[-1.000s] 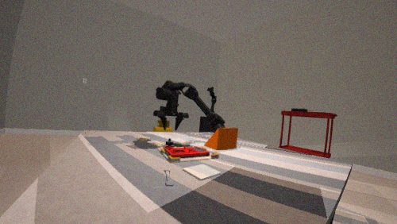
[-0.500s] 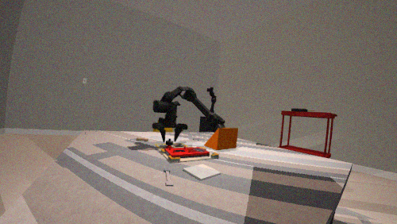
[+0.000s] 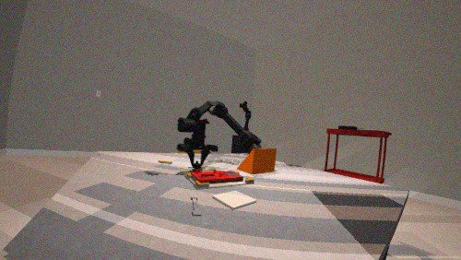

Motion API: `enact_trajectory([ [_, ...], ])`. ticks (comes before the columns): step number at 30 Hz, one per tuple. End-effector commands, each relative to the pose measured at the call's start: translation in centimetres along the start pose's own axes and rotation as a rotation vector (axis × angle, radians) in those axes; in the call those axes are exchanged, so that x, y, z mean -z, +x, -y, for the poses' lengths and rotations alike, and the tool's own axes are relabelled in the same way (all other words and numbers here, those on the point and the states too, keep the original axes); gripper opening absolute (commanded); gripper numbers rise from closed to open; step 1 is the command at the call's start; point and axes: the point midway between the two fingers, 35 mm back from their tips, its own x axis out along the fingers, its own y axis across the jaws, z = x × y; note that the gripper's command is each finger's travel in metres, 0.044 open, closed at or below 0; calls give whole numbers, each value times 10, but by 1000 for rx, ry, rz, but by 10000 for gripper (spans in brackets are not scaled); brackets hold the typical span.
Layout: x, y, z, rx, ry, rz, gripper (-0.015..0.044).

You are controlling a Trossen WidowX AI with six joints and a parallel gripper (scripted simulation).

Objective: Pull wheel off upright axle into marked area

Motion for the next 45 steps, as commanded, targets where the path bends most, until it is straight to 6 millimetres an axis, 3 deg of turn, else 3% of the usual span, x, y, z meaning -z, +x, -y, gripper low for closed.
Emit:
enact_trajectory([
  [1,0,-1,0,0,4,-1,89],
  [5,0,-2,0,0,4,-1,0],
  [45,0,-15,0,-4,0,0,0],
])
